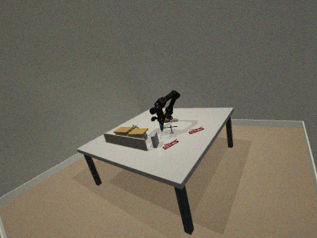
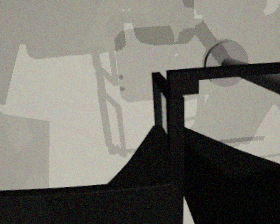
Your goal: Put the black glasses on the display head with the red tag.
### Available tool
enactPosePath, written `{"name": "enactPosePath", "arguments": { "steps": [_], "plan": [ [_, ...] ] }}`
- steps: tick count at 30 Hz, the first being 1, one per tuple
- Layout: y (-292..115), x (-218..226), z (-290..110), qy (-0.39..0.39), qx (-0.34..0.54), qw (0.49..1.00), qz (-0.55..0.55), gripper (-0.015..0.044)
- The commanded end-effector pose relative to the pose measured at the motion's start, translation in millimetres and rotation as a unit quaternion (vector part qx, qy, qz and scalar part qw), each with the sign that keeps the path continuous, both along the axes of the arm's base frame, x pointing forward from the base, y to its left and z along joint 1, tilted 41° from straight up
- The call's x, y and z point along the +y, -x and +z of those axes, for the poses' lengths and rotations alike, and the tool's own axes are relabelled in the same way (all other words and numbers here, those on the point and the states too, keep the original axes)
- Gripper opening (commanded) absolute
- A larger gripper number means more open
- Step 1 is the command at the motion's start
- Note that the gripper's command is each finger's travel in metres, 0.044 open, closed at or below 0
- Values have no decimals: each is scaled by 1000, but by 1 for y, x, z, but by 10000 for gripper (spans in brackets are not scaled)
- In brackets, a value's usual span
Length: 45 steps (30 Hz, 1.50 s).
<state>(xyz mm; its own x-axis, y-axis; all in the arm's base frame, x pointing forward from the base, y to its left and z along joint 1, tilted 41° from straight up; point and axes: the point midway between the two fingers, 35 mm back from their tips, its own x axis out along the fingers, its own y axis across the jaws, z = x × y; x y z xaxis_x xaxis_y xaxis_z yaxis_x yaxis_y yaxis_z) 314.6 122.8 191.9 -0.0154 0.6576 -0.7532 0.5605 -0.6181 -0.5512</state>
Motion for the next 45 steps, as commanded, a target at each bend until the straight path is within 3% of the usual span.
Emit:
{"name": "enactPosePath", "arguments": {
  "steps": [1, 9, 22, 45],
  "plan": [
    [1, -15, 17, -1, -3, 1000, -1, 0],
    [-1, -24, 10, 1, -12, 1000, 8, 0],
    [1, -91, -45, 14, -75, 994, 80, 0],
    [46, -173, -120, -1, -171, 966, 195, 0]
  ]
}}
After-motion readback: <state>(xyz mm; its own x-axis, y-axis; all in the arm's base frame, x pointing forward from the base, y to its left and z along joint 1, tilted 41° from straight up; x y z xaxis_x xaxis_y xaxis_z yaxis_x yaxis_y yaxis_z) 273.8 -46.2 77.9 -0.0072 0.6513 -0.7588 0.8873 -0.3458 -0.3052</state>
